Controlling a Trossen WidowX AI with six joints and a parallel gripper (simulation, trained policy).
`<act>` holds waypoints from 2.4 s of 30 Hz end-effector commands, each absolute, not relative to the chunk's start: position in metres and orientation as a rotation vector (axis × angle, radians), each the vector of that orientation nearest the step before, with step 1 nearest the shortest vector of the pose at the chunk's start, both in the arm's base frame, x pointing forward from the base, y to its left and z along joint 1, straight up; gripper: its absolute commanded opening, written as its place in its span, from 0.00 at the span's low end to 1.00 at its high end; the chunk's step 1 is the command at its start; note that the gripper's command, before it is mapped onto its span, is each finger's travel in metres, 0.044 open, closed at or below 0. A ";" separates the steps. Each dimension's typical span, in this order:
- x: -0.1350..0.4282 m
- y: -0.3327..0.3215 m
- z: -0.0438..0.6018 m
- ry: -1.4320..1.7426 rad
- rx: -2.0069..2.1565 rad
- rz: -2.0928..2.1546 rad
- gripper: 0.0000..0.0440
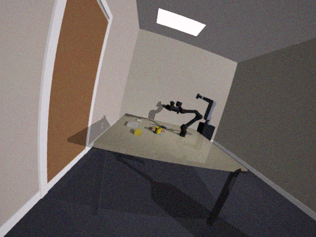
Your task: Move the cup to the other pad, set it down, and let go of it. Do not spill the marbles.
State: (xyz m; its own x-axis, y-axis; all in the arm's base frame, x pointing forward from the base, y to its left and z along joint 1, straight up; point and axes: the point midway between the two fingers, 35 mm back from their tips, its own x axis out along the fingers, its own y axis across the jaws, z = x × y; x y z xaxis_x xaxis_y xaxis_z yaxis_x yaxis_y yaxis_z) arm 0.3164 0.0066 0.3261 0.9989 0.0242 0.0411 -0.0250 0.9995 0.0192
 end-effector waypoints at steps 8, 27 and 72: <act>0.319 0.017 0.335 -0.021 0.031 0.062 0.43; 0.335 0.043 0.348 0.133 0.188 0.131 0.34; 0.370 0.110 0.345 0.669 0.743 0.048 0.42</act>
